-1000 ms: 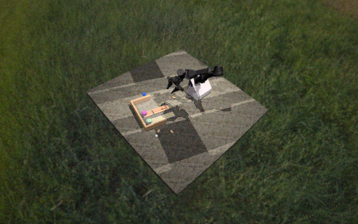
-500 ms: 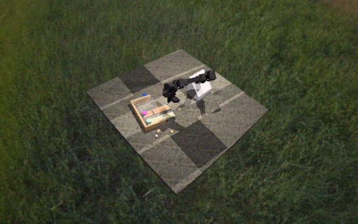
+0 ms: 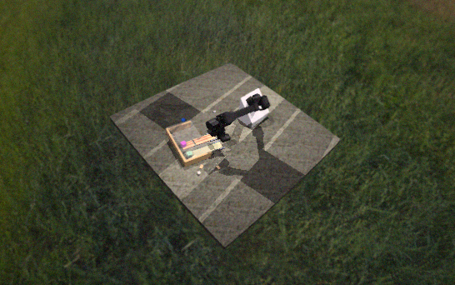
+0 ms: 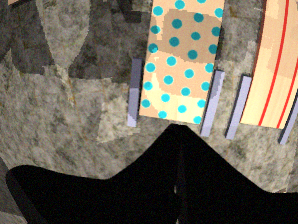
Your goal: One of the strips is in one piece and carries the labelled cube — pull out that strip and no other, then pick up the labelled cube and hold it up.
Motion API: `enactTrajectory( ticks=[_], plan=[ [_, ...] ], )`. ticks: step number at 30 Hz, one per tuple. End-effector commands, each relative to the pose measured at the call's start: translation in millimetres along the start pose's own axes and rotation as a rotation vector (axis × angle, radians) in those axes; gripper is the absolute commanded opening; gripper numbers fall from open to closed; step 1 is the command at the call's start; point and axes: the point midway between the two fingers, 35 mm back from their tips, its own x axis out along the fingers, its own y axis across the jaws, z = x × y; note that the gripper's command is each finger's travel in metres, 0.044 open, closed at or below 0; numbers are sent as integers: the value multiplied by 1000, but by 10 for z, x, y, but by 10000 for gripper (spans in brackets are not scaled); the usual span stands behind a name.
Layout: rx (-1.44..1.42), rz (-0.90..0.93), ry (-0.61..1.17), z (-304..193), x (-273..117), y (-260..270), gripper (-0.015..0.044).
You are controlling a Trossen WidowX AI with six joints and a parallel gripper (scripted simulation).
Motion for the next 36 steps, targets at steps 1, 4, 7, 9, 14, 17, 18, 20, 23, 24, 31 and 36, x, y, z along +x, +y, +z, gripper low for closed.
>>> enactTrajectory(
  ticks=[1, 4, 7, 9, 14, 17, 18, 20, 23, 24, 31, 36],
  plan=[
    [6, -6, 1, 13, 28, 2, 0],
    [6, -6, 1, 14, 78, 1, 0],
    [6, -6, 1, 15, 128, 1, 0],
    [6, -6, 1, 15, 161, 1, 0],
    [6, -6, 1, 14, 244, 0, 0],
    [6, -6, 1, 13, 294, 0, 0],
    [6, -6, 1, 12, 310, 0, 0],
    [6, -6, 1, 11, 343, -1, 0],
    [6, -5, 1, 8, 393, -2, 0],
    [6, -5, 1, 8, 409, -2, 0],
    [6, -4, 2, 0, 523, -4, 0],
    [6, -3, 2, -5, 604, -7, 0]
  ],
)
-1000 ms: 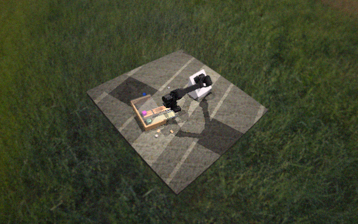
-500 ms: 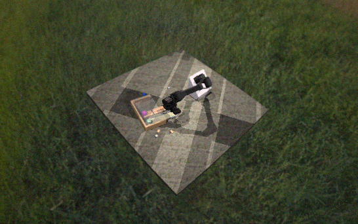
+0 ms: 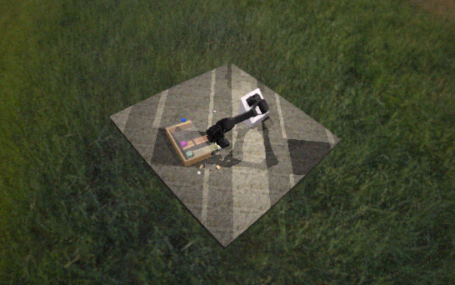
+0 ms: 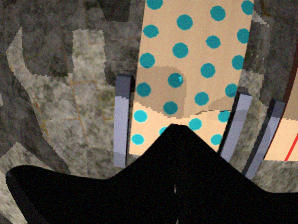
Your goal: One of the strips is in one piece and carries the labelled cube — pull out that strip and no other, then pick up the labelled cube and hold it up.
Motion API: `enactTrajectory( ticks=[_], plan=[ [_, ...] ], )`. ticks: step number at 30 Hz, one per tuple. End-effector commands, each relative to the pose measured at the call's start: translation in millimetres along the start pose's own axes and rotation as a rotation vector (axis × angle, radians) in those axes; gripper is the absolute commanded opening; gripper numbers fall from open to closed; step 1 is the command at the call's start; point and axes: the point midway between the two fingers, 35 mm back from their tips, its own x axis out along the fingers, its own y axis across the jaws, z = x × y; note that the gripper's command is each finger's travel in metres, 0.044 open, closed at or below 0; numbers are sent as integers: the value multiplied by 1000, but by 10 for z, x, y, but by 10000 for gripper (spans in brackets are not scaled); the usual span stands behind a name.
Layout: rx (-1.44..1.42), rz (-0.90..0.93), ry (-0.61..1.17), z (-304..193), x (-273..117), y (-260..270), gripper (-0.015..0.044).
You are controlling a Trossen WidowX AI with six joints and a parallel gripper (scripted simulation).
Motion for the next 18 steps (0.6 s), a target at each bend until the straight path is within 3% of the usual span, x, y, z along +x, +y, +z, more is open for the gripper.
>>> enactTrajectory(
  ticks=[1, 18],
  plan=[
    [6, -4, 0, -6, 61, -23, 0],
    [6, -3, 1, -8, 132, -34, 0]
  ],
)
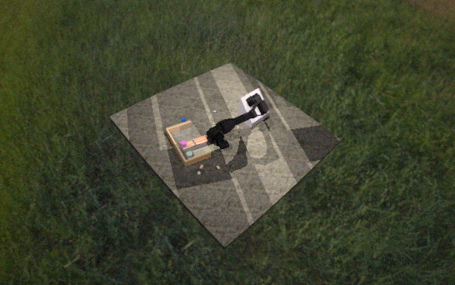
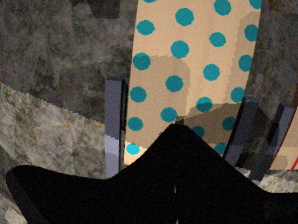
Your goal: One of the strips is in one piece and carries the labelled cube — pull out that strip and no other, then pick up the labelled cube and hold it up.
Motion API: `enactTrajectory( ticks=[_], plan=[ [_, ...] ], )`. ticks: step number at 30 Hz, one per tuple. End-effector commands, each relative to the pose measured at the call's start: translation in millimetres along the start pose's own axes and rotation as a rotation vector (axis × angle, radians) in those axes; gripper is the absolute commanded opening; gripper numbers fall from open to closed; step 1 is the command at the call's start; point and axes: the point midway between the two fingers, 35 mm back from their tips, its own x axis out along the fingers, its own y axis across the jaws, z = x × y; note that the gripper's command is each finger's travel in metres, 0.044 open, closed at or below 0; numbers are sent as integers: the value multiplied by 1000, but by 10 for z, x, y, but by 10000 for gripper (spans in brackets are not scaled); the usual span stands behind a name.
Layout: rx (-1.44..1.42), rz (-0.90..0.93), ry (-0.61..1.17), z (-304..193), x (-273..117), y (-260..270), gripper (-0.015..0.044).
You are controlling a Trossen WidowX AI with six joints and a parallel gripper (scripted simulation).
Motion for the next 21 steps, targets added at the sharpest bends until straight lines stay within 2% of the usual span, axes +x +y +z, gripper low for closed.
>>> enactTrajectory(
  ticks=[1, 21],
  plan=[
    [2, -4, -3, 7, 1, -11, 0],
    [2, -4, -3, 16, 21, -17, 0]
  ],
)
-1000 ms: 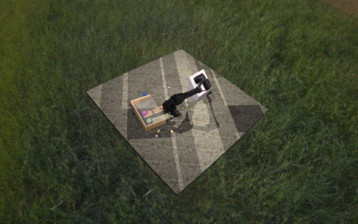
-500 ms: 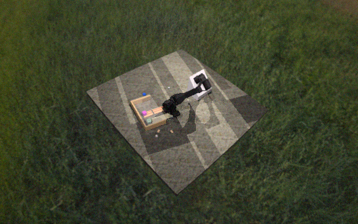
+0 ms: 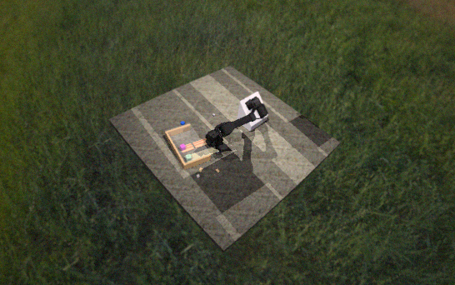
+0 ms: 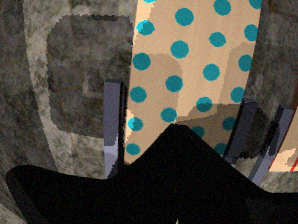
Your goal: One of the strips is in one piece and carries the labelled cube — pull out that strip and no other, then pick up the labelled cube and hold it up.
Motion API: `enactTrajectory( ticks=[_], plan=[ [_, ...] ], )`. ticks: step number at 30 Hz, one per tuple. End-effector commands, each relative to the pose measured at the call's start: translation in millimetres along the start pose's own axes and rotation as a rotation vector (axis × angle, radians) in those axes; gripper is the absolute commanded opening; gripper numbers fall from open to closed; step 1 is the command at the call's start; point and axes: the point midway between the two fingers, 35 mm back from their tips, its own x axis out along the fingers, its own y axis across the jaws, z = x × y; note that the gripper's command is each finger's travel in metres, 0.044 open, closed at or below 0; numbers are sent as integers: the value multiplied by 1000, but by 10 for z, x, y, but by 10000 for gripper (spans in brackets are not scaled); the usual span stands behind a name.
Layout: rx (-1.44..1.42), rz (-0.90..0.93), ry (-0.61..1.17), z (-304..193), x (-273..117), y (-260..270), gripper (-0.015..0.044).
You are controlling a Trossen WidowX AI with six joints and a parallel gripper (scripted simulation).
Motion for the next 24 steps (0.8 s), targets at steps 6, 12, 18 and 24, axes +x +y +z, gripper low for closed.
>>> enactTrajectory(
  ticks=[6, 12, 18, 24],
  plan=[
    [1, -4, -2, 15, 17, -4, 0],
    [1, -4, -2, 26, 23, -1, 0],
    [1, -4, -2, 15, 27, 3, 0],
    [1, -4, -2, -80, 29, 5, 0]
  ],
)
